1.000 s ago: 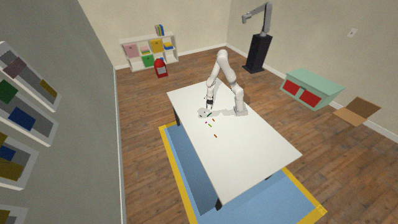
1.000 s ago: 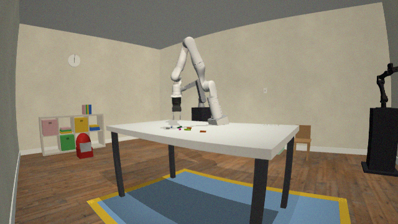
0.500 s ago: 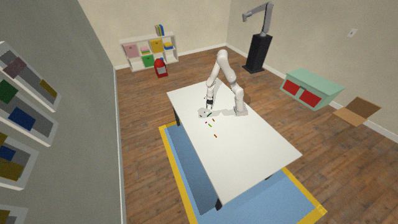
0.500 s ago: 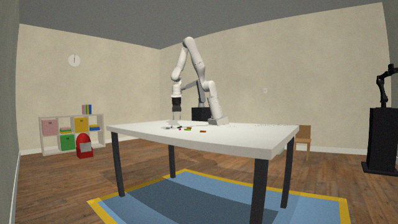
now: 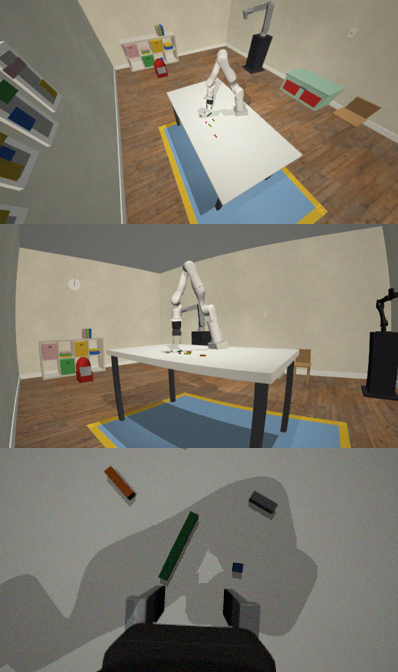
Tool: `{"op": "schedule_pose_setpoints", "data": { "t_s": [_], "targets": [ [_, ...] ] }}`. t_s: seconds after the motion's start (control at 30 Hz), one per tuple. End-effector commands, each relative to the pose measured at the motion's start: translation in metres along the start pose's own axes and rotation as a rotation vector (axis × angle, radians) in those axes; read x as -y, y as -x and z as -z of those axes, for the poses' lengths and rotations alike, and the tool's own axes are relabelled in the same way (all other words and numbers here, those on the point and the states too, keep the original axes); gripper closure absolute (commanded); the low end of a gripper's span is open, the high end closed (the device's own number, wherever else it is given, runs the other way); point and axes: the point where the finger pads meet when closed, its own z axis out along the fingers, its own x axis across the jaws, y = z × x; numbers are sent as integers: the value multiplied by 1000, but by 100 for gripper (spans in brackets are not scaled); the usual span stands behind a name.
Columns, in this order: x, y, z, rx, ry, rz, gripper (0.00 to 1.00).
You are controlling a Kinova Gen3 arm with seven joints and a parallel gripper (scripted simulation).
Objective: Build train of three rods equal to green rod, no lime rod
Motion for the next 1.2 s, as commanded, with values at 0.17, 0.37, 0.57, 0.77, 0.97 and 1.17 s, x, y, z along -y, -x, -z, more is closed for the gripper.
{"op": "schedule_pose_setpoints", "data": {
  "t_s": [0.17, 0.37, 0.57, 0.77, 0.97, 1.17],
  "targets": [
    [0, 0, 0, -1, -1, 0, 0],
    [0, 0, 0, -1, -1, 0, 0],
    [1, 0, 0, -1, -1, 5, 0],
    [3, 1, 0, 2, -2, 39, 0],
    [15, 5, -1, 13, -6, 180, 0],
    [36, 13, -4, 32, -15, 450, 0]
  ]
}}
